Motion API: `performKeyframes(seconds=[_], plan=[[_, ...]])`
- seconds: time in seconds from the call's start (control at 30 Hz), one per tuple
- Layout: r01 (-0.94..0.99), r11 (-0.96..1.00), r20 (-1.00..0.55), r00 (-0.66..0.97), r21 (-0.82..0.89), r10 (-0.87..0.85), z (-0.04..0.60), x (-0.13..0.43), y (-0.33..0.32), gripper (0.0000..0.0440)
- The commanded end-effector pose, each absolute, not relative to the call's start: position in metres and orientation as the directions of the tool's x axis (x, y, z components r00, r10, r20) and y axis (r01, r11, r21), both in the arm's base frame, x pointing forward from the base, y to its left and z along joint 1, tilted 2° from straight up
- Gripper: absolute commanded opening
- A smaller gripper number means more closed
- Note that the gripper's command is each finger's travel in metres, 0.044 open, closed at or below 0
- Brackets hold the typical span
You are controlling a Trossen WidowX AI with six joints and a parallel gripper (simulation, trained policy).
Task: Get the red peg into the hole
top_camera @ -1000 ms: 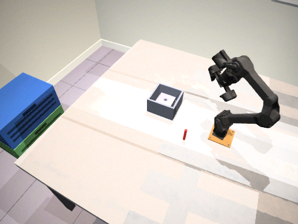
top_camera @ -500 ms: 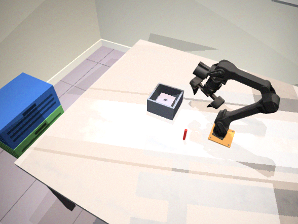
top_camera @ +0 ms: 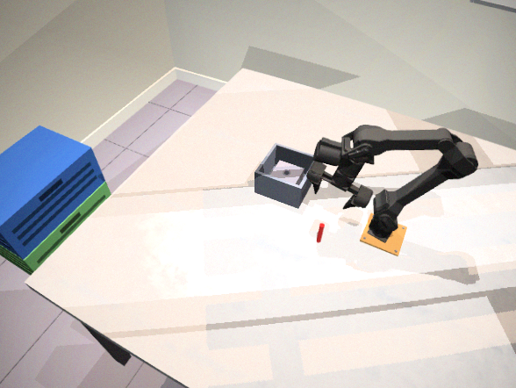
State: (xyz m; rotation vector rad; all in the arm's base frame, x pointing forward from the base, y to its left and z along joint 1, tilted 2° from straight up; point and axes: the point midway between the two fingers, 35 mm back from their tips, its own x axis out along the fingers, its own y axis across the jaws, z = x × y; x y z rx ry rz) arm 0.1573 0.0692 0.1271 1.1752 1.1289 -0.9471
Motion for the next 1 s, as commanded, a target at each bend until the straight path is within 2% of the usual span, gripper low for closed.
performKeyframes(seconds=[0.0, 0.3, 0.57, 0.67, 0.97], plan=[[0.952, 0.235, -0.980, 0.191, 0.197, 0.046, 0.114, 0.155, 0.086, 0.0440], [0.893, 0.384, -0.972, 0.202, 0.233, 0.119, 0.080, 0.152, 0.120, 0.0440], [0.868, 0.424, -0.965, 0.207, 0.258, 0.164, 0.057, 0.151, 0.135, 0.0430], [0.870, 0.423, -0.965, 0.196, 0.254, 0.174, 0.052, 0.149, 0.138, 0.0372], [0.868, 0.442, -0.966, 0.141, 0.226, 0.216, 0.048, 0.146, 0.142, 0.0141]])
